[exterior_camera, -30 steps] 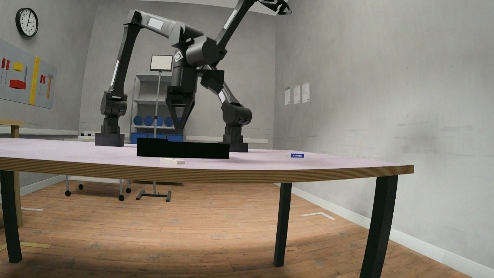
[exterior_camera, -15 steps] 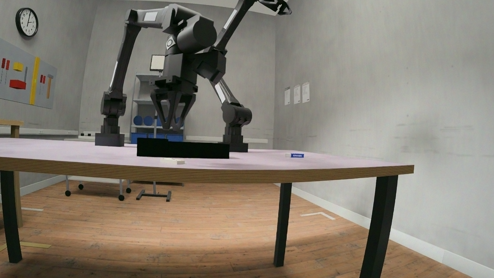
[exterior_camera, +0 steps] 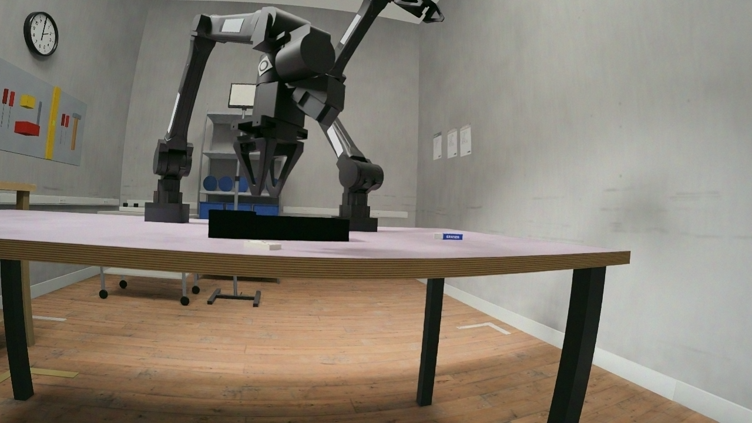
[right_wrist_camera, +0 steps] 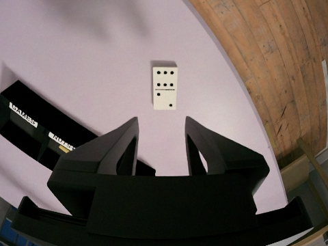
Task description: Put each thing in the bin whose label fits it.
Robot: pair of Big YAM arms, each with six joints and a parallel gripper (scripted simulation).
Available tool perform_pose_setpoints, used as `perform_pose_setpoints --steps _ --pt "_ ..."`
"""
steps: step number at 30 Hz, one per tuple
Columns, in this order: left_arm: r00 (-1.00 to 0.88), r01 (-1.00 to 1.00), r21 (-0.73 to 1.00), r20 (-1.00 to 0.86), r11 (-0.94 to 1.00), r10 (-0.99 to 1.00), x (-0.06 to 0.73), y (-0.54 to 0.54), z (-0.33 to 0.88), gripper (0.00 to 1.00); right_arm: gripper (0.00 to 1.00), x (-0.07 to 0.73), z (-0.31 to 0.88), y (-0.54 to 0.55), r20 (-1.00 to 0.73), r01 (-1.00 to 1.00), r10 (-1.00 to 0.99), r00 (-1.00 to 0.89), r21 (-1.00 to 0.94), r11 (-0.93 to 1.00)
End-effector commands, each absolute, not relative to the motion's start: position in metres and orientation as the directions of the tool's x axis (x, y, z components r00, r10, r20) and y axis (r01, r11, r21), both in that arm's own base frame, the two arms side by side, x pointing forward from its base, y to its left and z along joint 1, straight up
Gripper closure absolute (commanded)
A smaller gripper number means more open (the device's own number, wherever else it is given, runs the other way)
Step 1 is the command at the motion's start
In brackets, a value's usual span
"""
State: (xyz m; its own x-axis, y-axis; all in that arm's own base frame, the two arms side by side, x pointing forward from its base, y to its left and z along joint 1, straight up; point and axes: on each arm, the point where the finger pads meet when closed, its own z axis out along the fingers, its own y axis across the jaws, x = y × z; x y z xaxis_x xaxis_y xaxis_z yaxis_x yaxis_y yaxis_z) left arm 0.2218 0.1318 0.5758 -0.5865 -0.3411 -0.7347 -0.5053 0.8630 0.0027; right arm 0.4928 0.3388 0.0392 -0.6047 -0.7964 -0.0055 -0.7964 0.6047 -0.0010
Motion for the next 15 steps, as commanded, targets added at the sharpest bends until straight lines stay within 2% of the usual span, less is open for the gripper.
perform_pose_setpoints --steps 1,15 --pt "-0.547 -0.500 0.000 -0.775 0.866 -0.316 0.2110 0.1213 0.6029 0.00 0.61 0.5090 0.0480 0.3389 -0.022 -0.775 -0.775 -0.631 -0.007 0.631" --pt "-0.547 -0.500 0.000 -0.775 0.866 -0.316 0.2110 0.1213 0.6029 0.00 0.61 0.5141 0.0513 0.3376 -0.029 -0.782 -0.782 -0.623 -0.010 0.623"
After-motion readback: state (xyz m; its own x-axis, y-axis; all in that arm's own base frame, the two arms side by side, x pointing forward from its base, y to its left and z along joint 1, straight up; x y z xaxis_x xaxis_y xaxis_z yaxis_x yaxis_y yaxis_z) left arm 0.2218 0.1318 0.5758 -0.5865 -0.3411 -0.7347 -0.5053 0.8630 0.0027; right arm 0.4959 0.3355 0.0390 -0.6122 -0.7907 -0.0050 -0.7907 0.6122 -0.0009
